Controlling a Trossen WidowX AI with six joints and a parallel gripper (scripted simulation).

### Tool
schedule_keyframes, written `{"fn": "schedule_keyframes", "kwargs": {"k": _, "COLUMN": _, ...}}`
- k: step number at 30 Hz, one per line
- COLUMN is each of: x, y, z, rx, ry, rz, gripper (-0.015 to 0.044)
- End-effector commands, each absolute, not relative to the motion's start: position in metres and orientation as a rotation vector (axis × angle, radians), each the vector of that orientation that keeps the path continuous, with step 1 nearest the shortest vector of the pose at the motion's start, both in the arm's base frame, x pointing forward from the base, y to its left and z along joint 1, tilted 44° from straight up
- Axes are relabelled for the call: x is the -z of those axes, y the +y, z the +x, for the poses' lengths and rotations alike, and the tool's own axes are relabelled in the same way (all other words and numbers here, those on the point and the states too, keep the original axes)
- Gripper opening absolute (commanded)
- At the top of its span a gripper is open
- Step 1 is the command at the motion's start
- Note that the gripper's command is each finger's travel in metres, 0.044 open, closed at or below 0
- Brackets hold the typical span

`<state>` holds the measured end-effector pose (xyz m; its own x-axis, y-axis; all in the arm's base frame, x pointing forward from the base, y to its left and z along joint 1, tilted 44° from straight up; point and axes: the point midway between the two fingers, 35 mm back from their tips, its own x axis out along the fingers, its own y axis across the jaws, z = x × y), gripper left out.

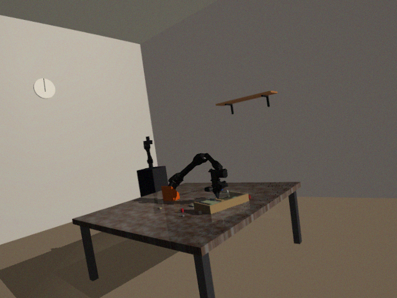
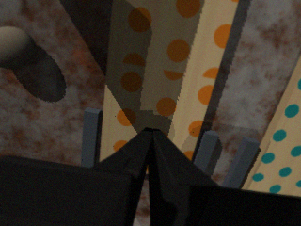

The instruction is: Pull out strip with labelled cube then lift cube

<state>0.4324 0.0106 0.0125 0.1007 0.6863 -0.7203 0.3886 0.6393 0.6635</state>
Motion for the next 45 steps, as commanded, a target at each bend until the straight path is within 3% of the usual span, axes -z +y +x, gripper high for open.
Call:
{"fn": "schedule_keyframes", "kwargs": {"k": 1, "x": -0.0125, "y": 0.0117, "z": 0.4326, "rx": -0.278, "ry": 1.517, "rz": 0.943, "gripper": 0.0}}
{"fn": "schedule_keyframes", "kwargs": {"k": 45, "x": -0.0093, "y": 0.0146, "z": 0.4338, "rx": -0.279, "ry": 1.517, "rz": 0.944, "gripper": 0.0}}
